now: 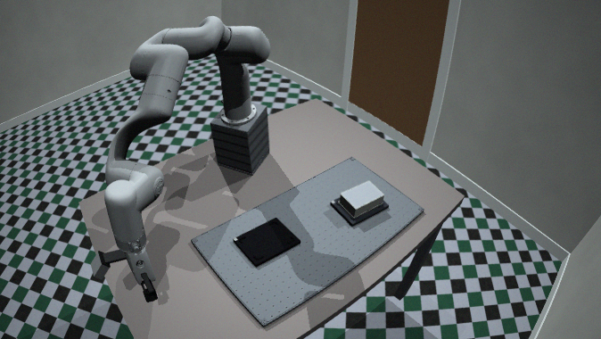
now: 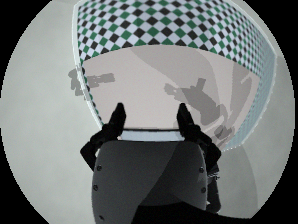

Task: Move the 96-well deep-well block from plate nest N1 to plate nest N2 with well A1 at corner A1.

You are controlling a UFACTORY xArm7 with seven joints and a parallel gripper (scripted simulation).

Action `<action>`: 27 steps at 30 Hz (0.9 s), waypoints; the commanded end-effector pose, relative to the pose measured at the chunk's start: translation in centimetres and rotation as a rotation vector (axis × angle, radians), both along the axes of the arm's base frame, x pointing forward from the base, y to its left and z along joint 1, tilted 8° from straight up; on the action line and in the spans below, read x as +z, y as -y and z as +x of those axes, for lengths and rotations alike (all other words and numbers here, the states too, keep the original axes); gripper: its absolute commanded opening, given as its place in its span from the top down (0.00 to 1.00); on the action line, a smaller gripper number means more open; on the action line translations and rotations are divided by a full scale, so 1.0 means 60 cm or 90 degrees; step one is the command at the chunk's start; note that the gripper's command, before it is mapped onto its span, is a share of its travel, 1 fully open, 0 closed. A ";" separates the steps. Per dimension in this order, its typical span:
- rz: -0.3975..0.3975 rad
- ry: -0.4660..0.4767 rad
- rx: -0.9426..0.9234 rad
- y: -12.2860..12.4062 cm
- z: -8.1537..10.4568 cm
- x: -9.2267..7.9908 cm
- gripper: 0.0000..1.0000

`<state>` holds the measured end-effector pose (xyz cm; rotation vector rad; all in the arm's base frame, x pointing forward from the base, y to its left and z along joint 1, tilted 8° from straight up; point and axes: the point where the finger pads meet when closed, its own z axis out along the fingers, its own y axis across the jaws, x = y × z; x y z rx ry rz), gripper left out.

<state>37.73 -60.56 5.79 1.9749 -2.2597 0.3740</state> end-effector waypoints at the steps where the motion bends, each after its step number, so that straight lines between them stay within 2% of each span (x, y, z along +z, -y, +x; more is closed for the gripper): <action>1: -0.003 -0.014 0.065 -0.028 0.032 -0.003 0.00; 6: -0.003 -0.014 0.065 -0.046 0.049 -0.008 0.00; 11: -0.003 -0.039 0.168 -0.077 0.076 -0.016 0.00; 17: -0.003 -0.041 0.174 -0.114 0.107 -0.025 0.00; 22: -0.003 -0.046 0.194 -0.121 0.112 -0.027 0.00; 27: -0.004 -0.067 0.284 -0.155 0.135 -0.035 0.00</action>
